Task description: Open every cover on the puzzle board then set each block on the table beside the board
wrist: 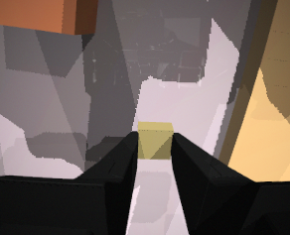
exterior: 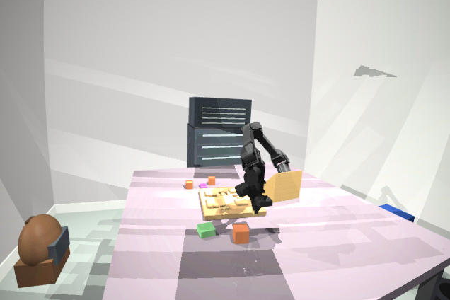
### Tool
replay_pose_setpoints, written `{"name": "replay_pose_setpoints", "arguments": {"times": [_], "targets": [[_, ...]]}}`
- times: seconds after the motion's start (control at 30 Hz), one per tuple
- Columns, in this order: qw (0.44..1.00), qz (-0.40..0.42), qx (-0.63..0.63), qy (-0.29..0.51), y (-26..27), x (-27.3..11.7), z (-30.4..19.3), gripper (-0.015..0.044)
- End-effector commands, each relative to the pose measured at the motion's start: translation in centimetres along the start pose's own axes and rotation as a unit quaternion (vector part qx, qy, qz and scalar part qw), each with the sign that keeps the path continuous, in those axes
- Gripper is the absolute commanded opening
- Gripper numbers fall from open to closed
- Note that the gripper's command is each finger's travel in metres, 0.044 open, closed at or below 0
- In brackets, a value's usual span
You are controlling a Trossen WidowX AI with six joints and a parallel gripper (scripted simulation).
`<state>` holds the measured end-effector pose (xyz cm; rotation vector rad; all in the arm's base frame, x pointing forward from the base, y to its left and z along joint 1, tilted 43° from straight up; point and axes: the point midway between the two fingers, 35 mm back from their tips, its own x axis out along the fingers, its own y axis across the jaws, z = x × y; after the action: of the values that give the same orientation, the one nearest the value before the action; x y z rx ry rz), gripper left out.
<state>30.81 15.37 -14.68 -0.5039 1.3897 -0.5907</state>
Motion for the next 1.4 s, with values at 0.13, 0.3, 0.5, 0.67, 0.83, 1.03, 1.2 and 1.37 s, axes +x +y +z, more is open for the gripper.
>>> {"name": "replay_pose_setpoints", "arguments": {"times": [0.13,0.3,0.5,0.67,0.83,1.03,1.2,1.37], "targets": [[1.0,-0.006,-0.005,0.001,-0.2,1.5,-0.2,0.008],[1.0,-0.006,-0.005,0.001,-0.2,2.4,-0.2,0.008],[1.0,-0.006,-0.004,0.001,-0.3,3.3,-0.2,0.008],[1.0,-0.006,-0.004,0.001,-0.3,4.1,-0.3,0.008],[1.0,-0.007,-0.004,0.001,-0.4,4.9,-0.3,0.008],[1.0,-0.008,-0.004,0.001,-0.5,5.9,-0.4,0.008],[1.0,-0.008,-0.004,0.001,-0.6,6.6,-0.5,0.008],[1.0,-0.004,0.0,0.001,-0.4,6.3,-0.4,0.0133]]}}
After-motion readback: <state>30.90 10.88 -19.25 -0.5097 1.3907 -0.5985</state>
